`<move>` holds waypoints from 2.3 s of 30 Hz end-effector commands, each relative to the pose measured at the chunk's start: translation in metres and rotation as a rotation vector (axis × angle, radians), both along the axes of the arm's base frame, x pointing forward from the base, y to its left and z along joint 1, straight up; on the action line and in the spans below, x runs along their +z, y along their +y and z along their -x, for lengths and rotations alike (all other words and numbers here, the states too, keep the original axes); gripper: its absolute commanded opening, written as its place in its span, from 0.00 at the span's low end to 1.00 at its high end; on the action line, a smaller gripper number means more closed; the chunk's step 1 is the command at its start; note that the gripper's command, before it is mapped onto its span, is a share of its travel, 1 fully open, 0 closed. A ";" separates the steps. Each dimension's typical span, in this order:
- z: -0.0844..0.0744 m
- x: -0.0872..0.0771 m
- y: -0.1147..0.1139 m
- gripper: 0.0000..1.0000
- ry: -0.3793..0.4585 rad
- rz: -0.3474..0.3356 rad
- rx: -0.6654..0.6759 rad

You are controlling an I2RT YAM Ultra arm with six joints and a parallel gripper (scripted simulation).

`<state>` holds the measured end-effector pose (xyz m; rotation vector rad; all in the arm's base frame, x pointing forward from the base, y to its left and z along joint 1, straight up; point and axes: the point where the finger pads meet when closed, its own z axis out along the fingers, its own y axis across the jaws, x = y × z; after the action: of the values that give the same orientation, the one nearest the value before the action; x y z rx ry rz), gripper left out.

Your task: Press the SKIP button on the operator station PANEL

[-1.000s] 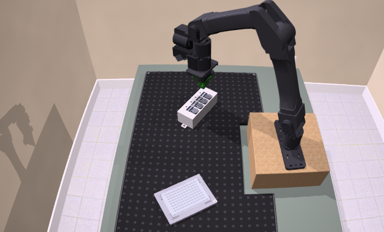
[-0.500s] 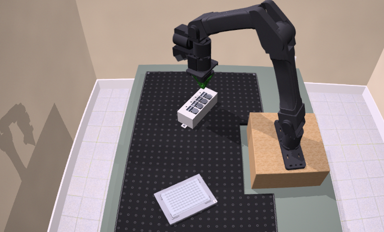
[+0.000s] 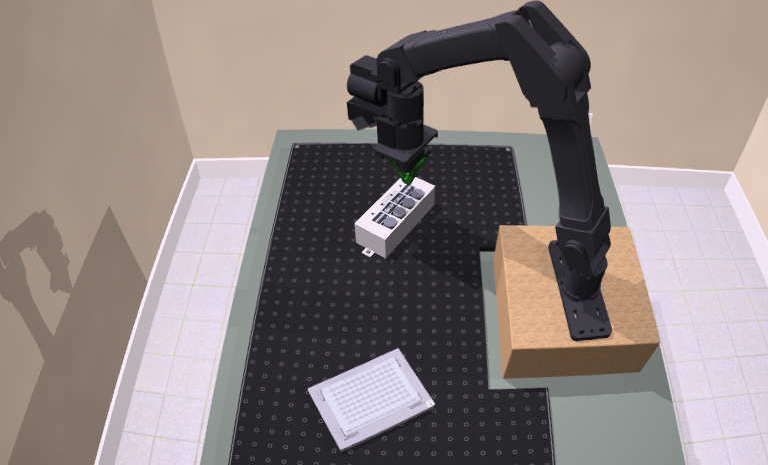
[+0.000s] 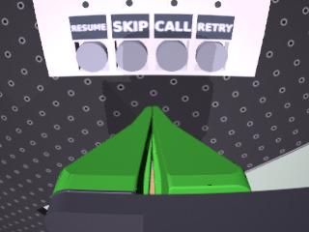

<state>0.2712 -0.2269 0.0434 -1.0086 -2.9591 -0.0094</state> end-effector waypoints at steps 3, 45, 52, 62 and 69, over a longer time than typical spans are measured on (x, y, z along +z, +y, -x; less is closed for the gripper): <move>-0.004 -0.015 0.000 0.00 -0.008 0.000 0.010; -0.017 -0.019 -0.011 0.00 -0.067 0.050 0.010; -0.017 -0.019 -0.011 0.00 -0.067 0.050 0.010; -0.017 -0.019 -0.011 0.00 -0.067 0.050 0.010; -0.017 -0.019 -0.011 0.00 -0.067 0.050 0.010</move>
<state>0.2740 -0.2292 0.0071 -1.0116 -2.9677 -0.0039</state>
